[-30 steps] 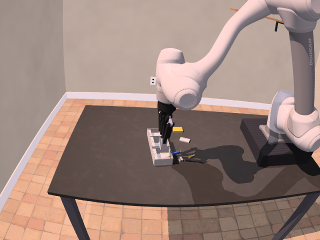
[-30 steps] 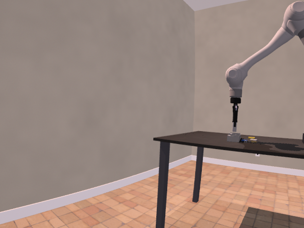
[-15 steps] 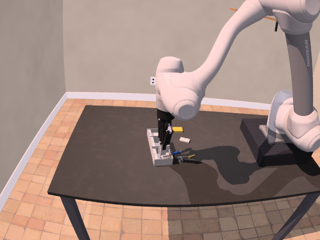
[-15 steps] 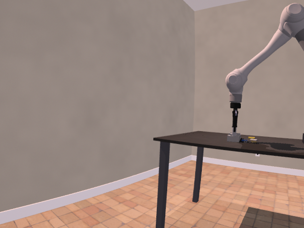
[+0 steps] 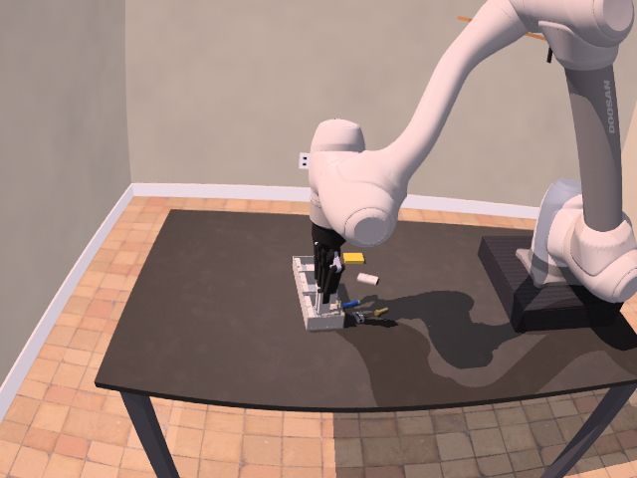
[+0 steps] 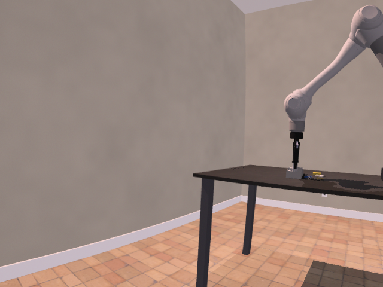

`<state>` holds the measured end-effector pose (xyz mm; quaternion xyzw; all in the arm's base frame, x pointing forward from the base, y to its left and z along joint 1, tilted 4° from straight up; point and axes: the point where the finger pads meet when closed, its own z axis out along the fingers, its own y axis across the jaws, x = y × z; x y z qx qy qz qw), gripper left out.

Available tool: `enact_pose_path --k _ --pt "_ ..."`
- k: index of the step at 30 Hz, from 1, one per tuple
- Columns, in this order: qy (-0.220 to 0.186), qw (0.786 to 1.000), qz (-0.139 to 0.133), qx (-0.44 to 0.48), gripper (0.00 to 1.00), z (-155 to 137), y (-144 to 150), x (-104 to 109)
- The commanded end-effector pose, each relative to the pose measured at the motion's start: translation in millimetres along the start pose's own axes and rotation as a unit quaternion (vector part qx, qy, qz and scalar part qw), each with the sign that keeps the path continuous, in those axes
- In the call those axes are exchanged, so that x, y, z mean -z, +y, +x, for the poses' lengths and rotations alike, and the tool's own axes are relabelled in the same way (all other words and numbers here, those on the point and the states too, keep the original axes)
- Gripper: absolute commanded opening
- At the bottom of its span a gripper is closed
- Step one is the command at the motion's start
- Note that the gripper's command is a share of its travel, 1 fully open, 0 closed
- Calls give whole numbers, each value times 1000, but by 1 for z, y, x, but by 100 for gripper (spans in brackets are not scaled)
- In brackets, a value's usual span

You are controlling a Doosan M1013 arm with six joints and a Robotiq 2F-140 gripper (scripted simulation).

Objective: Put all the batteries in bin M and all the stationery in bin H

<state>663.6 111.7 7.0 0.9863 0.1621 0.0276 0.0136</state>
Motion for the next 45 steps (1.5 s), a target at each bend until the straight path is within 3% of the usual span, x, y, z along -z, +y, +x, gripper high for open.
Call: enact_pose_path --k 1,35,45 --pt "0 1000 0 0 5 0 0 0" --pt "0 1000 0 0 5 0 0 0" --pt "0 1000 0 0 5 0 0 13"
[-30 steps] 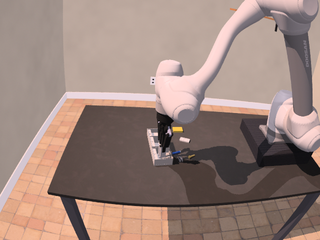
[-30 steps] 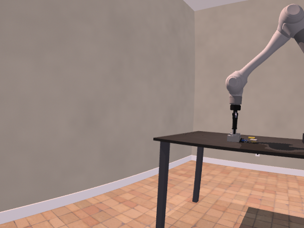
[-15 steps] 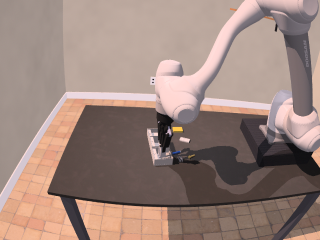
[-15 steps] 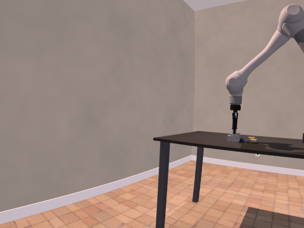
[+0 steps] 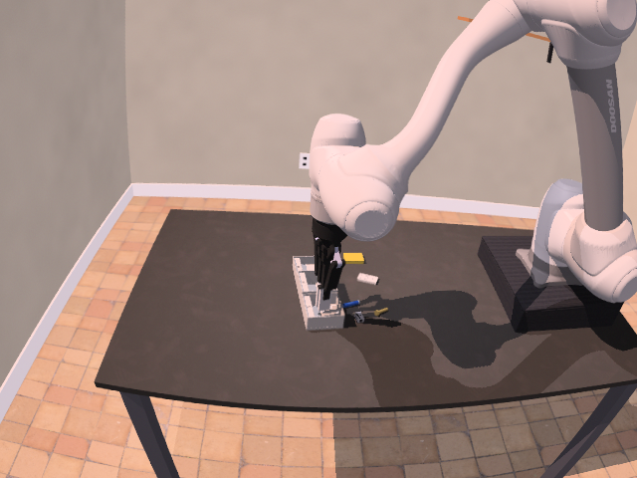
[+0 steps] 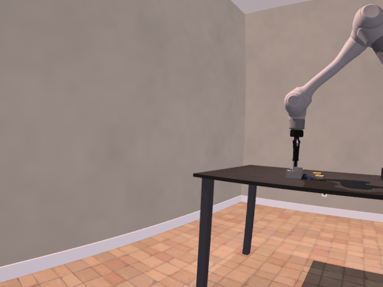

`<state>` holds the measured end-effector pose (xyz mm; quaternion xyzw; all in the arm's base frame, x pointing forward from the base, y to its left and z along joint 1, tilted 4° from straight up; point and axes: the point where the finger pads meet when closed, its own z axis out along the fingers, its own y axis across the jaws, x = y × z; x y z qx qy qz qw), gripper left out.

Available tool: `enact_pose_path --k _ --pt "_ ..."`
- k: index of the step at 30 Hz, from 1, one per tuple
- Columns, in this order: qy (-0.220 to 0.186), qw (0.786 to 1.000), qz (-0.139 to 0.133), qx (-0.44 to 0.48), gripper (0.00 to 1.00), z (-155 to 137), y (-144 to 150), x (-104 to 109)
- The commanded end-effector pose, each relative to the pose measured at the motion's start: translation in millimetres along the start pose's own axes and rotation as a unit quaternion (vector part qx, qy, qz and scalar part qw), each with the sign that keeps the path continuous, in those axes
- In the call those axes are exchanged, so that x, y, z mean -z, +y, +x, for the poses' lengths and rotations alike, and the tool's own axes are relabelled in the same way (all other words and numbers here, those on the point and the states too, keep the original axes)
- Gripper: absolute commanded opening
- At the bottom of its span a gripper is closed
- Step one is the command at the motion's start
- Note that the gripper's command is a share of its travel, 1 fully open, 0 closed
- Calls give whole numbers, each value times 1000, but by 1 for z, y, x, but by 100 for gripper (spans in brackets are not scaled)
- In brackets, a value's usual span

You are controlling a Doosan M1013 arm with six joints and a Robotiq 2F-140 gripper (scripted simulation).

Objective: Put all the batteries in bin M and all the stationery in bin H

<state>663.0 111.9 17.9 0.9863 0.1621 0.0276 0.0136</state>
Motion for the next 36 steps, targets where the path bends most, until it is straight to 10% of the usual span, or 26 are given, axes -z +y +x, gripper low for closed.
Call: enact_pose_path --k 1,24,36 --pt "0 1000 0 0 5 0 0 4" --pt "0 1000 0 0 5 0 0 49" --pt "0 1000 0 0 5 0 0 149"
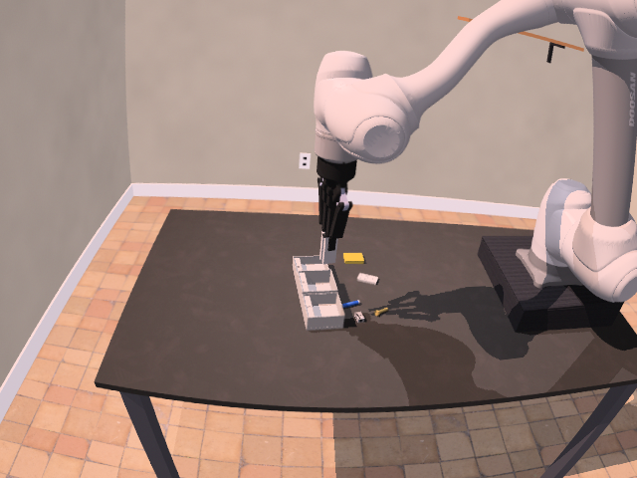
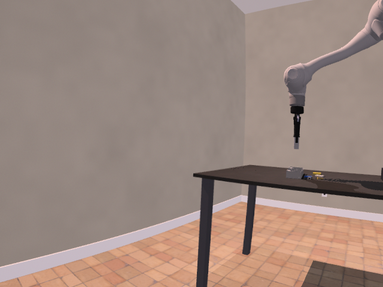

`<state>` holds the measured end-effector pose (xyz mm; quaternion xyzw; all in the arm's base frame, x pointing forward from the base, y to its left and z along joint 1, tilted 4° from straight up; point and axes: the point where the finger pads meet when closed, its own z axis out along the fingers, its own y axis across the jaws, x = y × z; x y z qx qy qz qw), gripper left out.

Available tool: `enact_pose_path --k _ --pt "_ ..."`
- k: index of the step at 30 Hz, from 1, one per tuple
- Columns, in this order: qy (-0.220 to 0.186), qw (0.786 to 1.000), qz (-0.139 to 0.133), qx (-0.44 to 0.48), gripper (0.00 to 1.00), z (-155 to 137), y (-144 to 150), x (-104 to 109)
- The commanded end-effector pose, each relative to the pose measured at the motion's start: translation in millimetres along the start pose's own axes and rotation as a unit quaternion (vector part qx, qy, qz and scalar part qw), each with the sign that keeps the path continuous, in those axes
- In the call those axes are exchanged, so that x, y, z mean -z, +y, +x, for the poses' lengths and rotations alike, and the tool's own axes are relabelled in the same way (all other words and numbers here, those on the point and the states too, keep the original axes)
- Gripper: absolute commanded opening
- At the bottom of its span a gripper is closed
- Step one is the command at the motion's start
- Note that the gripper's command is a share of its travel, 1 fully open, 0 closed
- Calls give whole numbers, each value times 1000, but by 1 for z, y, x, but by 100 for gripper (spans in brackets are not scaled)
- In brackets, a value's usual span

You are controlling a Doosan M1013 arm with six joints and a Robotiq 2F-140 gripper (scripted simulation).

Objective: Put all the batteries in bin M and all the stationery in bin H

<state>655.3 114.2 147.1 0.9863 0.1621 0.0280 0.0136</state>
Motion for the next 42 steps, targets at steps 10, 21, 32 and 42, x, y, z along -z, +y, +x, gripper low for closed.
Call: enact_pose_path --k 10,21,32,42 --pt "0 1000 0 25 15 -5 1 23" --pt "0 1000 0 31 15 -48 11 -37" --pt "0 1000 0 31 15 -84 19 -85" --pt "0 1000 0 31 15 -83 19 -85"
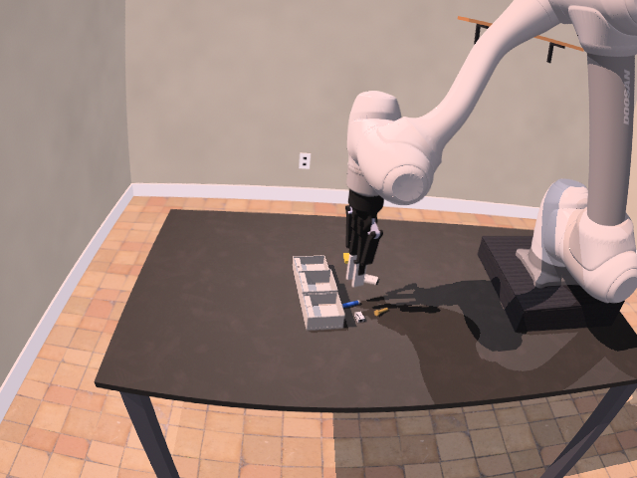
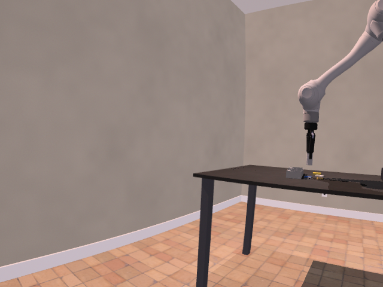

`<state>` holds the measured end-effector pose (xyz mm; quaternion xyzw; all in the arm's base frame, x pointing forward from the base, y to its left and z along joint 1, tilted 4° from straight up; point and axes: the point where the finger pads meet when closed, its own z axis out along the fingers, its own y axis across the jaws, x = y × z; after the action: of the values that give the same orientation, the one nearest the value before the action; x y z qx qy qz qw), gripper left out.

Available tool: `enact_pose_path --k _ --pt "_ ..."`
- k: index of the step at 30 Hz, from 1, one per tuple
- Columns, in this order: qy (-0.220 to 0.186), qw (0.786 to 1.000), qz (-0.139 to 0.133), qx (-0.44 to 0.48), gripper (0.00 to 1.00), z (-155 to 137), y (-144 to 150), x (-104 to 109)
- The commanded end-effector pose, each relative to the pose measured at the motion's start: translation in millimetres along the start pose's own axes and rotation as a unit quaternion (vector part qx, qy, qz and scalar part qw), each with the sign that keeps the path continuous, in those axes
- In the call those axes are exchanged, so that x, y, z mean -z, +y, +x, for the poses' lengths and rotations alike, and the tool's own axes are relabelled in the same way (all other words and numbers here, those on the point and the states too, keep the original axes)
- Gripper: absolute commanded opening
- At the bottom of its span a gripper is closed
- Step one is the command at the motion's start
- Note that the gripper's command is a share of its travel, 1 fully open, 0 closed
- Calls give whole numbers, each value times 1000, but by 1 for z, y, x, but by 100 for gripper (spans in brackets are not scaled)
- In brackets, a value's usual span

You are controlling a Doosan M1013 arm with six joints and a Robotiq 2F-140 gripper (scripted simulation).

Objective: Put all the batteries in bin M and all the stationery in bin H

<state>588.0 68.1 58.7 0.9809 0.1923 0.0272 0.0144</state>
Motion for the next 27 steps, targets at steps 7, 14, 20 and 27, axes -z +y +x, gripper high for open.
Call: enact_pose_path --k 7,14,20,27 --pt "0 1000 0 0 15 1 0 0" --pt "0 1000 0 0 15 1 0 0" --pt "0 1000 0 0 15 1 0 0" --pt "0 1000 0 0 15 1 0 -24"
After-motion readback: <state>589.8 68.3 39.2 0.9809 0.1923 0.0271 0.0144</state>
